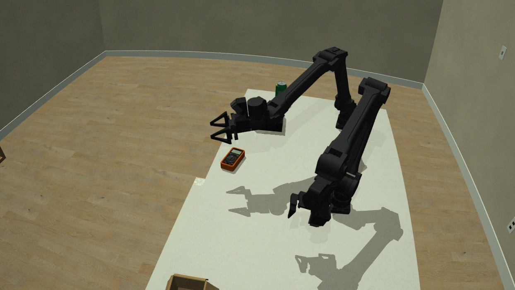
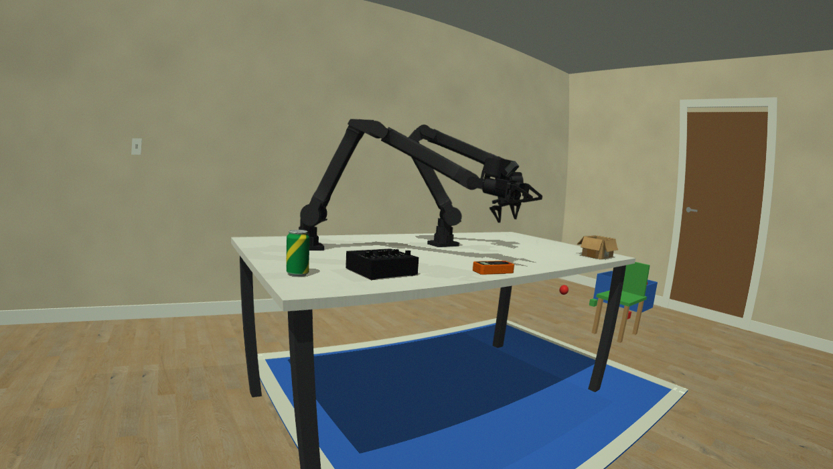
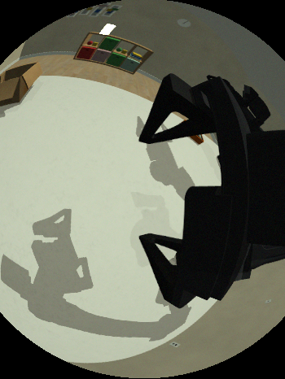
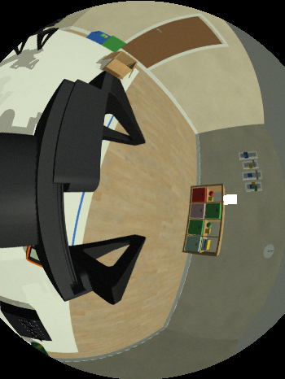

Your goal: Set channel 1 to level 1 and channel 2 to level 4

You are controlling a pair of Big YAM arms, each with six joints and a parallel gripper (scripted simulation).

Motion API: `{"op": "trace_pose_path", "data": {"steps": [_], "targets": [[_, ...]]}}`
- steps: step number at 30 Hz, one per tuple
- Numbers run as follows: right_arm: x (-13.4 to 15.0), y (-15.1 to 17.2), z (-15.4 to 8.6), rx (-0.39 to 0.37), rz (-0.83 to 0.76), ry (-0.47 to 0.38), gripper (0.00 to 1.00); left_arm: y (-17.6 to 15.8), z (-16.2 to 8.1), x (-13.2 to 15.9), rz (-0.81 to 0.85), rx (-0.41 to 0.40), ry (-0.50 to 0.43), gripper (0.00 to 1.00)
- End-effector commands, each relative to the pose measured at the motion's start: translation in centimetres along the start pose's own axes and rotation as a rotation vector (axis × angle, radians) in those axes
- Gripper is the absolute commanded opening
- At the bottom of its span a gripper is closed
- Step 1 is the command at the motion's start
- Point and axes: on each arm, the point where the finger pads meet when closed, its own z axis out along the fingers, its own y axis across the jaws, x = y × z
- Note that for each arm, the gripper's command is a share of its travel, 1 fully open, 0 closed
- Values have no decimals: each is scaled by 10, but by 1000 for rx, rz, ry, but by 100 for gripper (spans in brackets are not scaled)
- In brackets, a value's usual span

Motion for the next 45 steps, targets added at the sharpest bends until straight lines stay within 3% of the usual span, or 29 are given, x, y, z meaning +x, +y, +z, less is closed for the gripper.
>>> {"op": "trace_pose_path", "data": {"steps": [1,14,22,28,30,38,45], "targets": [[-27,4,1,-5,25,-40,100,-13,-16,-19,18,30,-57,100],[-27,4,1,-5,25,-40,100,-18,-30,-58,51,58,-179,100],[-27,4,1,-5,25,-40,100,-30,-77,-128,116,99,-432,100],[-27,4,1,-5,25,-40,100,-30,-131,-186,168,104,-675,100],[-27,4,1,-5,25,-40,100,-30,-131,-186,168,104,-675,100],[-27,4,1,-5,25,-40,100,-19,-227,-254,228,54,-1029,100],[-27,4,1,-5,25,-40,100,-1,-314,-288,260,-31,-1306,100]]}}
